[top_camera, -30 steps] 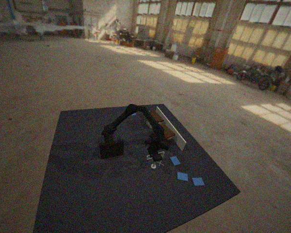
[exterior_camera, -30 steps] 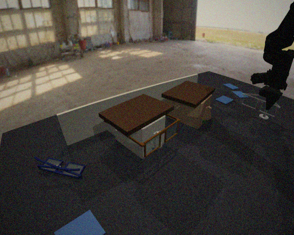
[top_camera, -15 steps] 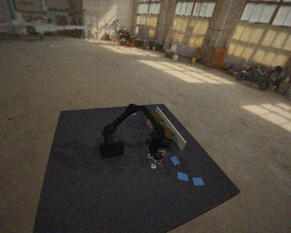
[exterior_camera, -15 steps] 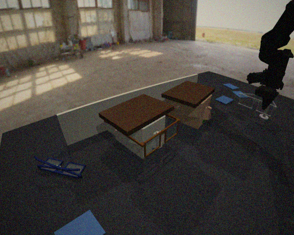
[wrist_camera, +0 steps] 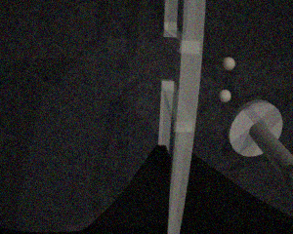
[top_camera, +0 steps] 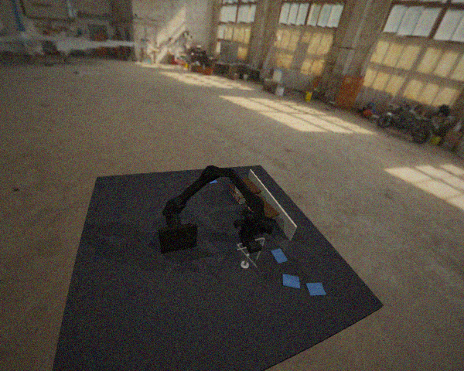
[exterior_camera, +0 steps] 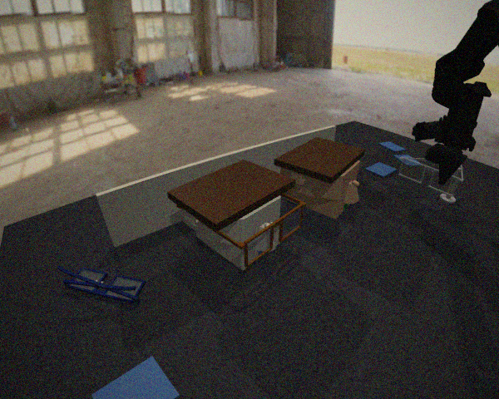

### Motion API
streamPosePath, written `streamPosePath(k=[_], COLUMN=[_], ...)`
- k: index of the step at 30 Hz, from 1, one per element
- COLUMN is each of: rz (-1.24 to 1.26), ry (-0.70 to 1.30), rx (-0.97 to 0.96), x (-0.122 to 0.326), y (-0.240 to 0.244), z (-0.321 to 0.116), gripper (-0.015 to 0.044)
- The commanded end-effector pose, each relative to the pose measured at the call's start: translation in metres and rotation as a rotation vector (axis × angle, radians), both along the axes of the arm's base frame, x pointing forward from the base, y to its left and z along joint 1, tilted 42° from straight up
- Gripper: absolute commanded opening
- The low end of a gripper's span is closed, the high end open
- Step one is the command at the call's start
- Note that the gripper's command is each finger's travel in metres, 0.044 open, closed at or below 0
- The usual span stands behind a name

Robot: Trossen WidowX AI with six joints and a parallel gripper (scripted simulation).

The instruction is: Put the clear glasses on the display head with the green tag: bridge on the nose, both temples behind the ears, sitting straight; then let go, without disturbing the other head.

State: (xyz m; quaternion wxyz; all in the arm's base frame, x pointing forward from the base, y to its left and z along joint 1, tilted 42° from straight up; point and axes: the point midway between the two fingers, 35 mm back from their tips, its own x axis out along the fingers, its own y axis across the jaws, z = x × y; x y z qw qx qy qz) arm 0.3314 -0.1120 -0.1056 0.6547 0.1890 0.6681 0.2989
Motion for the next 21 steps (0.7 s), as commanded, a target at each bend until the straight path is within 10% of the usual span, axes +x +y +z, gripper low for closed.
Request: streamPosePath(k=[1, 21], rz=[-0.006, -0.006], ry=[-0.003, -0.003], rx=[0.004, 0.005], x=[0.005, 0.016], y=[0.002, 0.006], z=[0.002, 0.004], gripper=[0.0000, 0.0000])
